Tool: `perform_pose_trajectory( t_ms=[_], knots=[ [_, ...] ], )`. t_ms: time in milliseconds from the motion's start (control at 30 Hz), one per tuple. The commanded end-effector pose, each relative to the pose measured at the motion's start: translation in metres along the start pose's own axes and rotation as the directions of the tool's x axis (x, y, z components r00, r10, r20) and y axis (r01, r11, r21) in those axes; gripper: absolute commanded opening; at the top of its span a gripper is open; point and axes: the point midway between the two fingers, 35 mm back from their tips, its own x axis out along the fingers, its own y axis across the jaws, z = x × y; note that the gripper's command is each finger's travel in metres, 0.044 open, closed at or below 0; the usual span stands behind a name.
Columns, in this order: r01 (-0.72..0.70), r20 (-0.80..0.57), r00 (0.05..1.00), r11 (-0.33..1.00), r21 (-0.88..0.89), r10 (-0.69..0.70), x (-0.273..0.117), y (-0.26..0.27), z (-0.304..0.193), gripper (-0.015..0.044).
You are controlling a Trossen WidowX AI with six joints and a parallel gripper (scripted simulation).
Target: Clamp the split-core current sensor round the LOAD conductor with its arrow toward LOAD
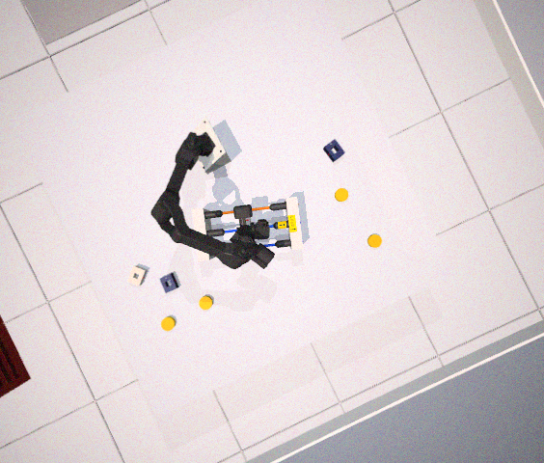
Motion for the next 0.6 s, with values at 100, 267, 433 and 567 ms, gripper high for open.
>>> perform_pose_trajectory(
  t_ms=[100,267,433,567],
  knots=[
    [0.000,-0.001,1.000,1.000,-0.001,0.000,0.0001,0.0001,-0.0002,0.0361],
    [0.000,-0.001,1.000,1.000,-0.001,0.000,0.0001,0.0001,-0.0002,0.0327],
    [0.000,-0.001,1.000,1.000,-0.001,0.000,0.0001,0.0001,-0.0002,0.0294],
    [0.000,-0.001,1.000,1.000,-0.001,0.000,0.0001,0.0001,-0.0002,0.0228]
  ],
)
